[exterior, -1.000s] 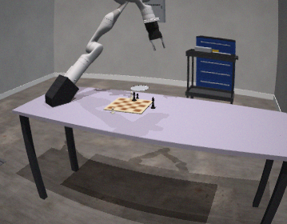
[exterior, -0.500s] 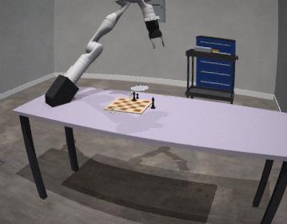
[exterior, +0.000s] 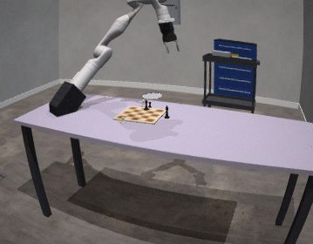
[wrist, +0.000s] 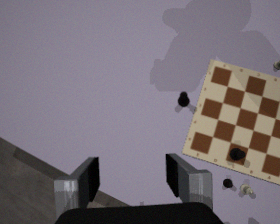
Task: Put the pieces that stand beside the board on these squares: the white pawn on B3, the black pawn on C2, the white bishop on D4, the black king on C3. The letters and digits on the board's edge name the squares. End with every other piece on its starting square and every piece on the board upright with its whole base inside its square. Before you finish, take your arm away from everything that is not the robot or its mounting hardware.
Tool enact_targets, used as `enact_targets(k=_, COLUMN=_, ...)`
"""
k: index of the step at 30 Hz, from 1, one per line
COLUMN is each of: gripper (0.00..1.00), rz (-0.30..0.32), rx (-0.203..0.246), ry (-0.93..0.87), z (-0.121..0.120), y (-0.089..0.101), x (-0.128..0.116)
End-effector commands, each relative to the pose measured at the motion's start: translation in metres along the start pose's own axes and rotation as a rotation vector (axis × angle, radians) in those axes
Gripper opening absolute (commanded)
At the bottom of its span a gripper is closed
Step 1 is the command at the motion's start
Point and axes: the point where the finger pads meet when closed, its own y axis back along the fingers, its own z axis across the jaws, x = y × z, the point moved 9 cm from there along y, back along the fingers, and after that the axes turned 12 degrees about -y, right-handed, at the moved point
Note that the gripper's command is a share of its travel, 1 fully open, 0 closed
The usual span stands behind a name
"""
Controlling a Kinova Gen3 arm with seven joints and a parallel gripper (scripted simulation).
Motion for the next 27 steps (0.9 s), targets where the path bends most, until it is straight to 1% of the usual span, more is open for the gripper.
enact_targets(k=1, gripper=1.0, rz=0.008, rx=0.001, ry=0.001, z=0.0, y=0.001, x=0.0)
enact_targets(k=5, gripper=1.0, rz=0.008, rx=0.001, ry=0.001, z=0.0, y=0.001, x=0.0)
enact_targets(k=6, gripper=1.0, rz=0.022, rx=-0.012, ry=-0.004, z=0.002, y=0.001, x=-0.013)
enact_targets(k=15, gripper=1.0, rz=0.022, rx=-0.012, ry=-0.004, z=0.002, y=0.001, x=-0.013)
enact_targets(k=16, gripper=1.0, rz=0.037, rx=-0.025, ry=-0.01, z=0.004, y=0.0, x=-0.026)
enact_targets(k=26, gripper=1.0, rz=0.037, rx=-0.025, ry=-0.01, z=0.004, y=0.0, x=-0.026)
enact_targets(k=27, gripper=1.0, rz=0.053, rx=-0.038, ry=-0.016, z=0.006, y=-0.001, x=-0.039)
